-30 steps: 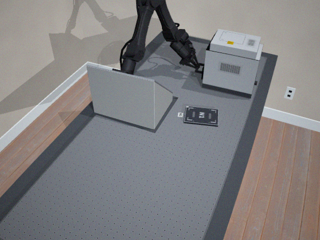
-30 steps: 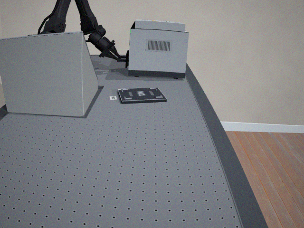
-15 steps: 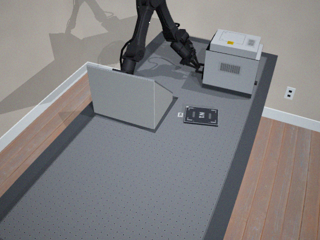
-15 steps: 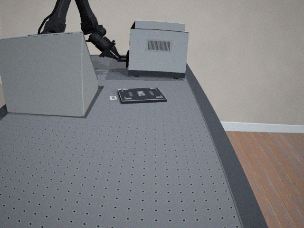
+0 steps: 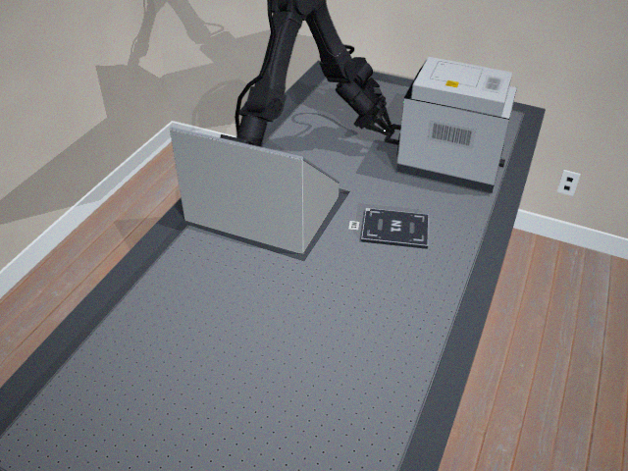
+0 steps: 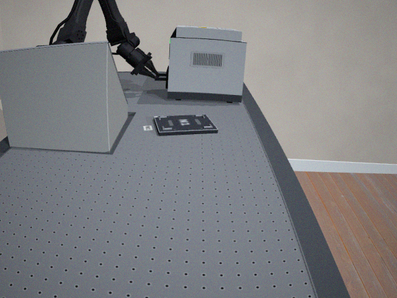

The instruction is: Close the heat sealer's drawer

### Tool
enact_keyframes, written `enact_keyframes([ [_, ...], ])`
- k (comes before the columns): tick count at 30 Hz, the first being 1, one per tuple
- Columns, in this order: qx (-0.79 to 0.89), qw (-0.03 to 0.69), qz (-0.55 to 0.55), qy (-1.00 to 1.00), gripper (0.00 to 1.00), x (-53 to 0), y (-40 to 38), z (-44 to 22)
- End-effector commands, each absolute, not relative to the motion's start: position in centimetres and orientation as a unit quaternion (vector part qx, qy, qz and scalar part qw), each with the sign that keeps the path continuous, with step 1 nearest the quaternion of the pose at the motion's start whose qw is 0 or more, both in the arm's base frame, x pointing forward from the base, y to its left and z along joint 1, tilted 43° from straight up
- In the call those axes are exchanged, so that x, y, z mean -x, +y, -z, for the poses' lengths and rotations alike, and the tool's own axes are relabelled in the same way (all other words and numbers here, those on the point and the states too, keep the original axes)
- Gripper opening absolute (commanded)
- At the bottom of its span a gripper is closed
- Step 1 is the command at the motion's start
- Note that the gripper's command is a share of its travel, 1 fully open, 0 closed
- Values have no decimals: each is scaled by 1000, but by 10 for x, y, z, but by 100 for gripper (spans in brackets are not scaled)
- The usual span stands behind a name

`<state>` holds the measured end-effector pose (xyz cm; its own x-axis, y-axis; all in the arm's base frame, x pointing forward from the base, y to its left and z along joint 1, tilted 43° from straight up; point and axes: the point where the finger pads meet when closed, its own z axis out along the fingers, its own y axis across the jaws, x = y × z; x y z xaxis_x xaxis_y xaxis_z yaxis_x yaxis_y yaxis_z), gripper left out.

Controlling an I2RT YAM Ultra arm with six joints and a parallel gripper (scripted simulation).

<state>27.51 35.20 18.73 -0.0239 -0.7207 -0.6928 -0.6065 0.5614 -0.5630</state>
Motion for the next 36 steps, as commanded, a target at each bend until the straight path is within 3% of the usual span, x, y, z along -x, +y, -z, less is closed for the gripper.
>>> enact_keyframes([
  [1,463,514,65,719,0,-283,348,-183],
  [36,458,527,55,714,0,-293,354,-193],
])
